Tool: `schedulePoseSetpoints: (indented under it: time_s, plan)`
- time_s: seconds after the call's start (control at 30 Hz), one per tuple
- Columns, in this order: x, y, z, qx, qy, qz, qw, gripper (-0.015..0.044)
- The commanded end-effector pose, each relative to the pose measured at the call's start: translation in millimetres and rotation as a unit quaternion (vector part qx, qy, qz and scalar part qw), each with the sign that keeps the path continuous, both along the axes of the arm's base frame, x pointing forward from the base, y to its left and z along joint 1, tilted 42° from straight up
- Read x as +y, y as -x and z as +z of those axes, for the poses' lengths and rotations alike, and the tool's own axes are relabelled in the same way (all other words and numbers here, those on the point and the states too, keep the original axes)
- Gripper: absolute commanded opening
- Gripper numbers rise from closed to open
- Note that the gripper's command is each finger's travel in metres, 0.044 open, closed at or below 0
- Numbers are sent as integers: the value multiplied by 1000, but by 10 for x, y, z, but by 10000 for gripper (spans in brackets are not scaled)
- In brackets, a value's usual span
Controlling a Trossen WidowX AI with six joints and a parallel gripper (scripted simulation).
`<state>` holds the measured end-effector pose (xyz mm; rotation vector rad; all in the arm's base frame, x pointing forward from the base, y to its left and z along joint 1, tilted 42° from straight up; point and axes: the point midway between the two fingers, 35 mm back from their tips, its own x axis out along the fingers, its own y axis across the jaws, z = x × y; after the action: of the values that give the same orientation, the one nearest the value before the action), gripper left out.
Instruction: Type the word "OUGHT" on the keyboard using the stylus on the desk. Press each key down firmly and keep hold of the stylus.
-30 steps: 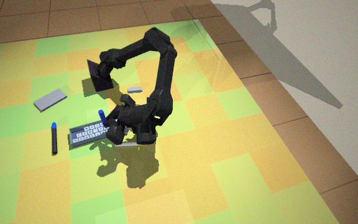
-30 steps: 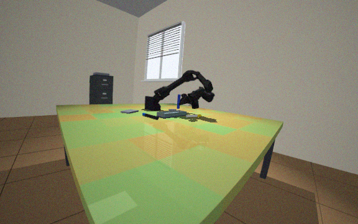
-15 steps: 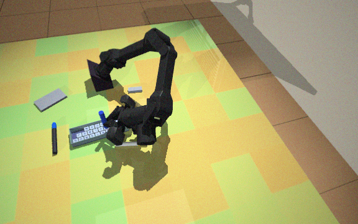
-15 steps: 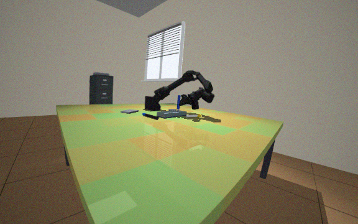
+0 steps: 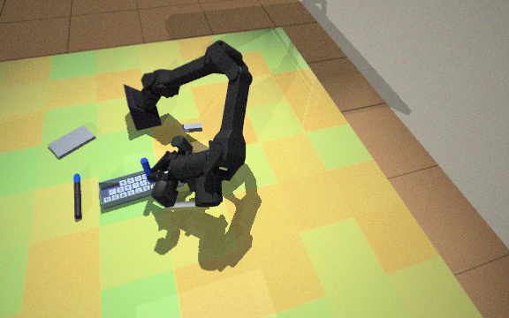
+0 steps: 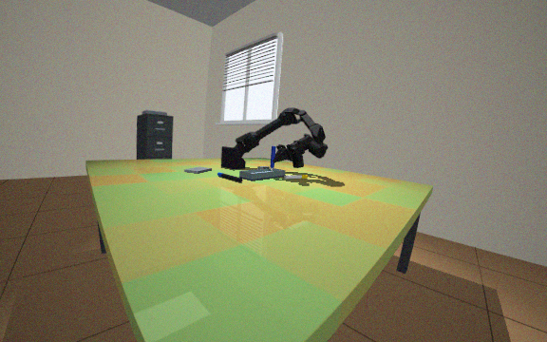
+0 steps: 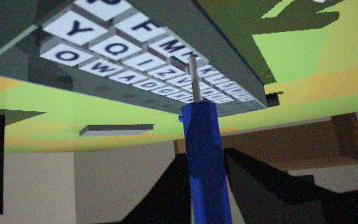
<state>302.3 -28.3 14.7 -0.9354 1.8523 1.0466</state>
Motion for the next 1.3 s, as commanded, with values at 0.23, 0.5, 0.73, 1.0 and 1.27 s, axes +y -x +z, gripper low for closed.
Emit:
schedulePoseSetpoints:
  time_s: [0.23, 0.5, 0.73, 1.0, 1.27]
  plan:
    - [-159, 8, 177, 0, -1, -2, 1000, 81]
    - [-244, 17, 271, 0, 0, -2, 1000, 81]
    - [-288, 16, 211, -1, 0, -7, 1000, 0]
    - [-570, 11, 27, 0, 1, -2, 1000, 0]
    - [-443, 7, -109, 0, 1, -2, 1000, 0]
